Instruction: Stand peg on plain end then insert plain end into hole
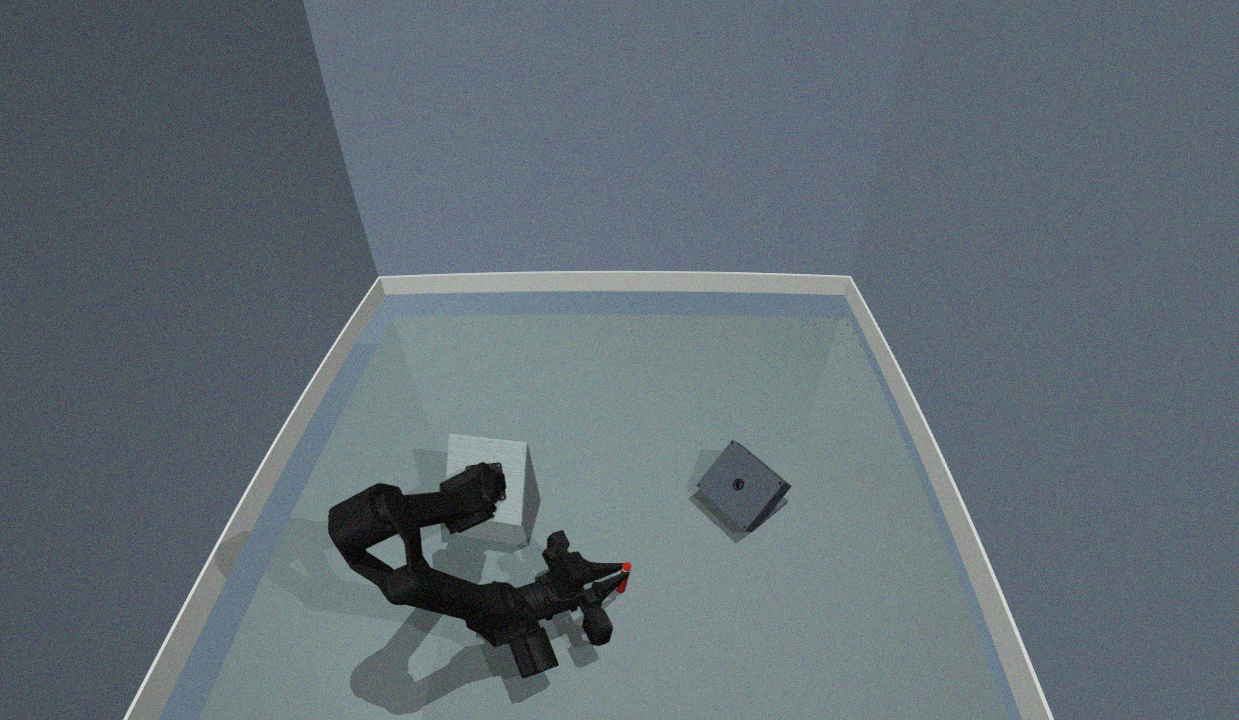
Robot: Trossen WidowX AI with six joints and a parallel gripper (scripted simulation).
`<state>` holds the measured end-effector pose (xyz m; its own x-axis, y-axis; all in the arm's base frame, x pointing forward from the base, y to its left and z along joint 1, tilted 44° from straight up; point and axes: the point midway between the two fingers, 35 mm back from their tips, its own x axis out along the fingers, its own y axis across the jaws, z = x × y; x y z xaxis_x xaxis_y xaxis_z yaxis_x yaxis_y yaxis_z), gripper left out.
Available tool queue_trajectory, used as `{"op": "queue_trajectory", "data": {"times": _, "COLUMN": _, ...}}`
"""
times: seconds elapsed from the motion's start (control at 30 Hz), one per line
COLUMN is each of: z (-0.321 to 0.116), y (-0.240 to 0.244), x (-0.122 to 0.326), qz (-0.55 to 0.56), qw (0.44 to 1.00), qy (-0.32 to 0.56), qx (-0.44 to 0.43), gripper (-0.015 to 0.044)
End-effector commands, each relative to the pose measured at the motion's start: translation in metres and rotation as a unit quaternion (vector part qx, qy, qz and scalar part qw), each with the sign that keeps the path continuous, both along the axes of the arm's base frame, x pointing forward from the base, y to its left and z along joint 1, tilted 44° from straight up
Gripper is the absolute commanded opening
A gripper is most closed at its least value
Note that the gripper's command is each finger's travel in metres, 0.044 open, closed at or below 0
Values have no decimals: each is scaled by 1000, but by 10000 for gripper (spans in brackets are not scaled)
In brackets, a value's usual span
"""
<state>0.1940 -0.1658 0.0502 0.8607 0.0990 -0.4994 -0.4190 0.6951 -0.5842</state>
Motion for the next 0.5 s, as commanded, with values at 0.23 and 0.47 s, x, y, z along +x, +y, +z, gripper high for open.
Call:
{"op": "queue_trajectory", "data": {"times": 0.23, "z": -1, "y": -2, "x": -3, "qz": 5, "qw": 1000, "qy": -4, "qx": 0, "gripper": 49}}
{"op": "queue_trajectory", "data": {"times": 0.47, "z": -1, "y": -2, "x": -4, "qz": 9, "qw": 1000, "qy": -8, "qx": 0, "gripper": 49}}
